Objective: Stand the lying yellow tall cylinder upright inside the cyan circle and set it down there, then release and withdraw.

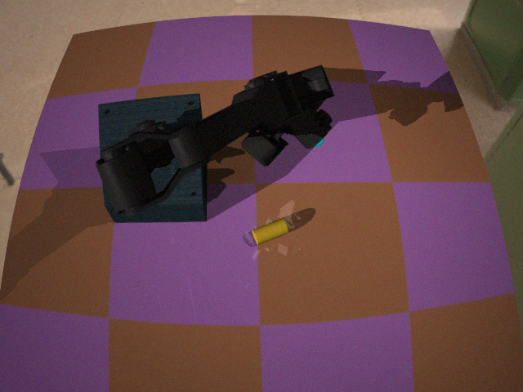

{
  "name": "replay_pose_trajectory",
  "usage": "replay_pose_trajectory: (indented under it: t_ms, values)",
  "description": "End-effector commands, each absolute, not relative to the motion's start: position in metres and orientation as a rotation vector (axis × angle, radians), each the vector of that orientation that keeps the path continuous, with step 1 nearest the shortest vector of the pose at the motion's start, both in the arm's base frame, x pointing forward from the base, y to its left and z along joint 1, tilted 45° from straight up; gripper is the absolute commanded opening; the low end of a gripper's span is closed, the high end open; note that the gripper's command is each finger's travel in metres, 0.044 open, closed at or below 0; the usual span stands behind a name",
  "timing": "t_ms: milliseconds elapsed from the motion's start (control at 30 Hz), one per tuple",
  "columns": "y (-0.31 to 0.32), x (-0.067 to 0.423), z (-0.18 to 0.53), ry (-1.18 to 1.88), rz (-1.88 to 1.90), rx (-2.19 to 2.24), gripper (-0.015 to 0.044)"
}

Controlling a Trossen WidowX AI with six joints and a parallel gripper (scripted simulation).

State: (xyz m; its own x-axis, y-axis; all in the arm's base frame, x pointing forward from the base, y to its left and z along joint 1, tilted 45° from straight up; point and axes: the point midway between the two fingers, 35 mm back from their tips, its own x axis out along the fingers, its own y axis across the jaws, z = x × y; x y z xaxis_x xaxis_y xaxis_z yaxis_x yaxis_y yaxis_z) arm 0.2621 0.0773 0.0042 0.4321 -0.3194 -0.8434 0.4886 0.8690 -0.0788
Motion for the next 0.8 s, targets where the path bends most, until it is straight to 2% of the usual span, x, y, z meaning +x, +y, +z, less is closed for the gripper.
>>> replay_pose_trajectory:
  t_ms: [0, 400, 767]
  values:
    - [0.012, 0.270, 0.044, 1.211, -0.392, -0.514, 0.0309]
    - [-0.039, 0.261, 0.077, 1.470, -0.200, -1.031, 0.0309]
    - [-0.040, 0.261, 0.078, 1.476, -0.194, -1.041, 0.0309]
